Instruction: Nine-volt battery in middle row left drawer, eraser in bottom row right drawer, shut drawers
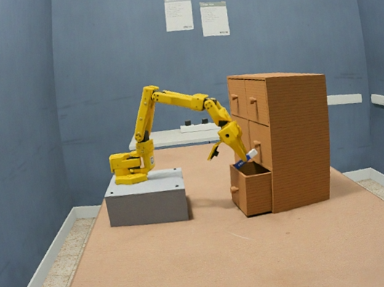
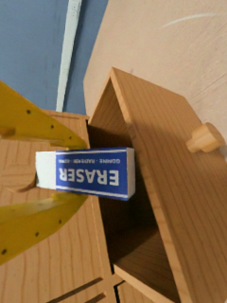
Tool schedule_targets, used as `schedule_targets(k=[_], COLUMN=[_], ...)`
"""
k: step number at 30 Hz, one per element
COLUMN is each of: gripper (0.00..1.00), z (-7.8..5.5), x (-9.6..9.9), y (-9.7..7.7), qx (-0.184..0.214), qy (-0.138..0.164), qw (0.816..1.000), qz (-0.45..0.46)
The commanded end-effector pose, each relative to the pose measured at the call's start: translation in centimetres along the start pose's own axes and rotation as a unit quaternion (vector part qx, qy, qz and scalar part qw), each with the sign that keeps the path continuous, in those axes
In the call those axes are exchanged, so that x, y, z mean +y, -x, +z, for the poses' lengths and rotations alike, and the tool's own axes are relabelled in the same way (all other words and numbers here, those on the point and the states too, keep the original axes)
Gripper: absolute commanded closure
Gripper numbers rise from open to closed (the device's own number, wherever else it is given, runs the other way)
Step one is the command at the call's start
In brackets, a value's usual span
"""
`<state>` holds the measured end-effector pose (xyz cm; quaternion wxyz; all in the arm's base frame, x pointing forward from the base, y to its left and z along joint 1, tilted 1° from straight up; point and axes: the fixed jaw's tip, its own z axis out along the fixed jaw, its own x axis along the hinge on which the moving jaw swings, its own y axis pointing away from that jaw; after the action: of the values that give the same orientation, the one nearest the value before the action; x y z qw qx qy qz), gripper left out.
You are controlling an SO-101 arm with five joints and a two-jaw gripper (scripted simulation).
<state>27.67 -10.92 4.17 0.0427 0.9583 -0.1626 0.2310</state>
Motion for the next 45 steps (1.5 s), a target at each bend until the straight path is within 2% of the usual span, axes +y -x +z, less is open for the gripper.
schedule_targets(k=[1, 2, 3, 45], gripper=[1.0, 1.0, 1.0, 1.0], z=[0.1, 0.1, -0.4, -0.7], x=[-0.1, -0.1, -0.1, -0.2], y=[0.0, 0.0, -1.1, -1.9], qx=[-0.004, -0.004, 0.02, 0.02], qy=[-0.002, -0.002, -0.001, -0.002], qw=[1.0, 1.0, 1.0, 1.0], qz=[-0.003, -0.003, -0.003, -0.004])
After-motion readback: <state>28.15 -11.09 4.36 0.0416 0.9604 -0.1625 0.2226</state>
